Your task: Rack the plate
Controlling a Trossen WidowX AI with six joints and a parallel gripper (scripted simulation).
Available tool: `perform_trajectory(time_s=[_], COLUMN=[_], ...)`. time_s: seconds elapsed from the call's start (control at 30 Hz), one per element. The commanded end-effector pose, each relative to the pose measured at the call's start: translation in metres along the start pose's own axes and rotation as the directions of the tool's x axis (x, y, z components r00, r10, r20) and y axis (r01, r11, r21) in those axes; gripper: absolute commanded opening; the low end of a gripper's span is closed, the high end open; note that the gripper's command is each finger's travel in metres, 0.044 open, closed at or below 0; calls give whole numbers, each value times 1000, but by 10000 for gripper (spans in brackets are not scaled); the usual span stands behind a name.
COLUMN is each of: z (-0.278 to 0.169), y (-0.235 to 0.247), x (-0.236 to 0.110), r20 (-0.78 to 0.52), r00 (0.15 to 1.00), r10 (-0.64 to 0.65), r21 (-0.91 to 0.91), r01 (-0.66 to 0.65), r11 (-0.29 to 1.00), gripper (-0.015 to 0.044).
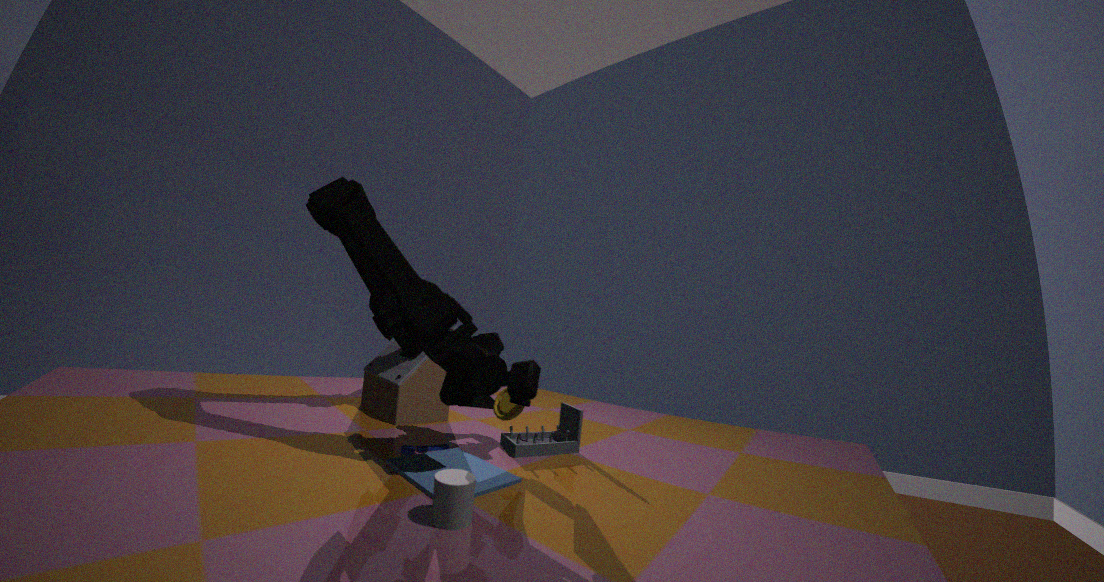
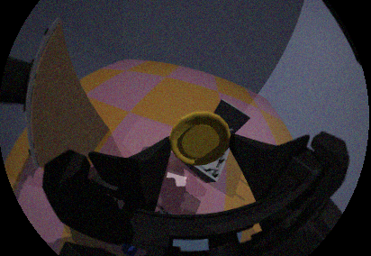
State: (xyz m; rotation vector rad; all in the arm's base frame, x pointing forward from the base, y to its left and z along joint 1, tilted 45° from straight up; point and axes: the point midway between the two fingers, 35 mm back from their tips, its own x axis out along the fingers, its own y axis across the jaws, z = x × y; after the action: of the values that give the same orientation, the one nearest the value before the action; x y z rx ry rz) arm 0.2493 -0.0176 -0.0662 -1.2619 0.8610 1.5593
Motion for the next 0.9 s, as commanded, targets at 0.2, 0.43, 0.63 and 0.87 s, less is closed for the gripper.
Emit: perform_trajectory(time_s=[0.2, 0.43, 0.63, 0.87], z=[-9, -17, -24, -28], y=[4, 6, 9, 11], x=[1, -3, -9, -14], r20=[101, 142, 158, 160], r00=[977, 933, 878, 839], r10=[-187, -331, -452, -521], r21=[98, 171, 229, 259], r01=[178, 306, 413, 474], r11=[979, 936, 881, 842], gripper=[0, 0, 0, 0])
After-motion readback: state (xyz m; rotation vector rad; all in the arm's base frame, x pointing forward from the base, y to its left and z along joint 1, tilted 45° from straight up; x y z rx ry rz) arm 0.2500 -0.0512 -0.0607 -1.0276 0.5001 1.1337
